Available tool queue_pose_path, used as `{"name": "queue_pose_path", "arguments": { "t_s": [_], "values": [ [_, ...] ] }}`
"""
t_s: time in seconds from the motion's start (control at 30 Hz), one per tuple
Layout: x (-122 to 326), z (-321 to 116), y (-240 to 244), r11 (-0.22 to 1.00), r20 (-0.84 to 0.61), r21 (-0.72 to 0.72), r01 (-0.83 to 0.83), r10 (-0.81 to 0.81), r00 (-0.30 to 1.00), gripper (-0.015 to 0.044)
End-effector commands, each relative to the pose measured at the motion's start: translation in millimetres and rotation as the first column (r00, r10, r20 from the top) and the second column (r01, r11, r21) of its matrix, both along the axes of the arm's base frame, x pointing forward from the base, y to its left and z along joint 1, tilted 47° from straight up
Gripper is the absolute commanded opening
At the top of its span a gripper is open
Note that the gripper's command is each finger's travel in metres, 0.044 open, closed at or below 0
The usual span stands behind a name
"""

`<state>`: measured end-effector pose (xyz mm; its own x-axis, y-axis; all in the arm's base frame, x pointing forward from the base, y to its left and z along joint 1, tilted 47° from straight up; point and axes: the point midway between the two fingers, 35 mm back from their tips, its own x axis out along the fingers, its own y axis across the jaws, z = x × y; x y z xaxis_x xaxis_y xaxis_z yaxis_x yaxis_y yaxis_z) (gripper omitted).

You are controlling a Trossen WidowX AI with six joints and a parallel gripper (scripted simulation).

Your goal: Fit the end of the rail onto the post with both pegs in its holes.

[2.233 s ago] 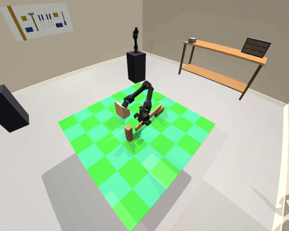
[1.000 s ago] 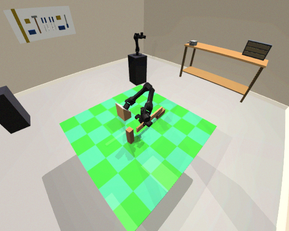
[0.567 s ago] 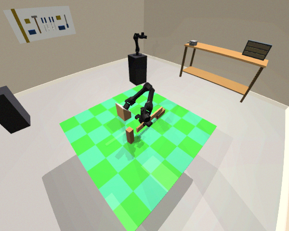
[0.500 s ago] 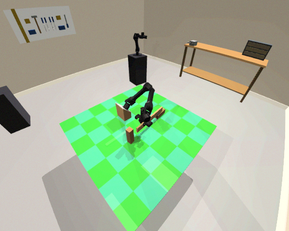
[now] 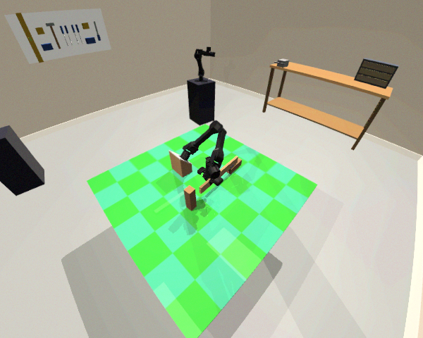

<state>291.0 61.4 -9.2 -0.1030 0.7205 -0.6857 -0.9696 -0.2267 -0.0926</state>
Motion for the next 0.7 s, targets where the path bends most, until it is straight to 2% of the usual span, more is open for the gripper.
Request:
{"name": "queue_pose_path", "arguments": {
  "t_s": [0.0, 0.67],
  "values": [
    [0.6, -0.4, -1.6, 1.0, 0.003, -0.002, 0.004, -0.004, 1.0, 0.0],
    [2.3, -3.5, -5.9, 1.0, 0.003, -0.002, 0.004, -0.004, 1.0, 0.0]
  ]
}}
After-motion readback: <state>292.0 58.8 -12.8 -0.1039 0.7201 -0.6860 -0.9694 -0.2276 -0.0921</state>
